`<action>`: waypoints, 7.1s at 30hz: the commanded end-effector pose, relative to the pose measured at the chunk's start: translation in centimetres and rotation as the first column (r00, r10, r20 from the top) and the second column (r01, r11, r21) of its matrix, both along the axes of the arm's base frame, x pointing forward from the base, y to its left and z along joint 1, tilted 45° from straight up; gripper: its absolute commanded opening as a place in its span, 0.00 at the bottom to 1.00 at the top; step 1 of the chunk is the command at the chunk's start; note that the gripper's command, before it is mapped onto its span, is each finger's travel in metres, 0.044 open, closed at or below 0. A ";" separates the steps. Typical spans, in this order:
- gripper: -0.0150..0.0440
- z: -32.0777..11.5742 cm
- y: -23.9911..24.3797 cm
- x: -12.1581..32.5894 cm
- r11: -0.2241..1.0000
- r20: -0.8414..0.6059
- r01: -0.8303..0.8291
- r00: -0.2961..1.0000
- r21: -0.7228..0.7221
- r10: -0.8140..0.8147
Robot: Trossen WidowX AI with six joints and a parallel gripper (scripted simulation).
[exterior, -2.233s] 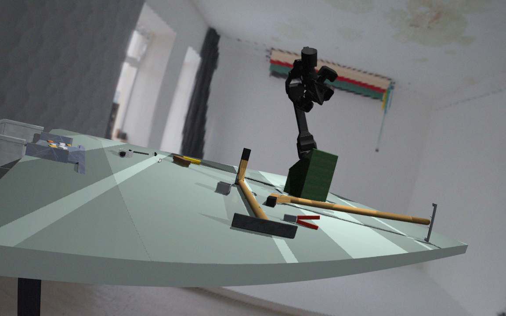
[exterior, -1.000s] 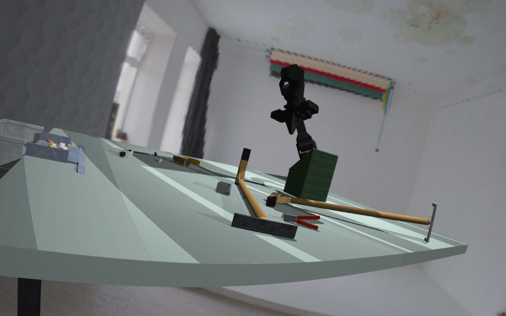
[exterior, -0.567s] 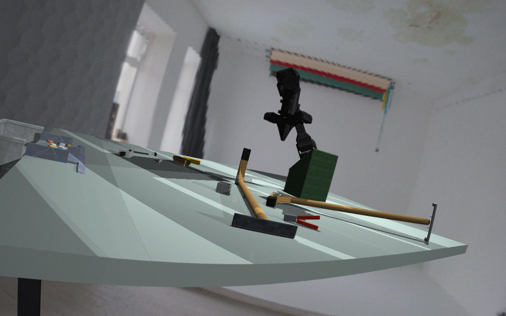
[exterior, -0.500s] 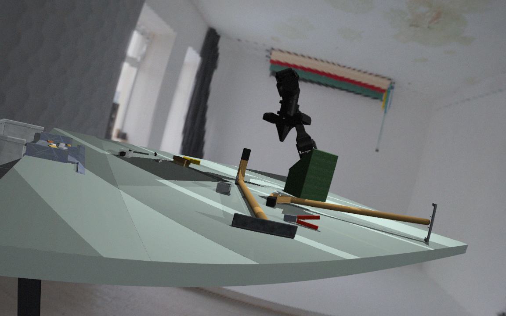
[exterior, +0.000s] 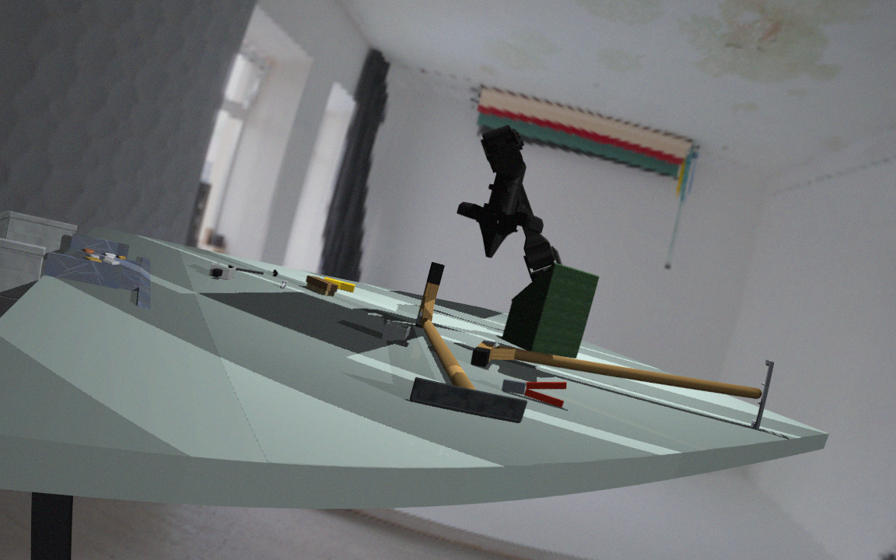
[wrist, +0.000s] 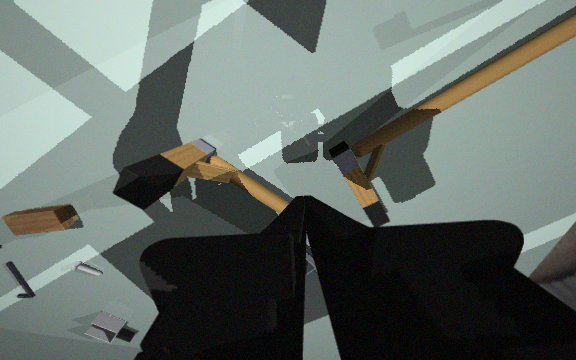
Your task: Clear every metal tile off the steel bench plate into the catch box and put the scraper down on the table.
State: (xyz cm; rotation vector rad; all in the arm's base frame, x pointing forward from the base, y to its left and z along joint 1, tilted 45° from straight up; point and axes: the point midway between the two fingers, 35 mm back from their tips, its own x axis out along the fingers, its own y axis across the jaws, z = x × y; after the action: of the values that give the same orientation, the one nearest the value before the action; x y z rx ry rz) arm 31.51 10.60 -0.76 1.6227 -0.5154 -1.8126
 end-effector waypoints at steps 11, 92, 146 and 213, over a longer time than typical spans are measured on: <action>0.25 -2.5 -2.3 0.3 1.000 -0.004 -0.002 1.000 -0.005 0.002; 0.25 -12.8 -1.2 -0.5 1.000 -0.004 -0.002 1.000 0.006 0.002; 0.25 -18.8 4.9 -3.2 1.000 -0.004 0.001 1.000 0.006 -0.001; 0.25 -11.9 11.4 0.4 0.855 0.486 0.485 0.712 0.182 -0.507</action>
State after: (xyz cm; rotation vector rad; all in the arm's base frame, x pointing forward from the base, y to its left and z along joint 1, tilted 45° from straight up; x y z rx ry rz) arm 31.38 22.14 -12.74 2.1091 -1.1913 -1.7417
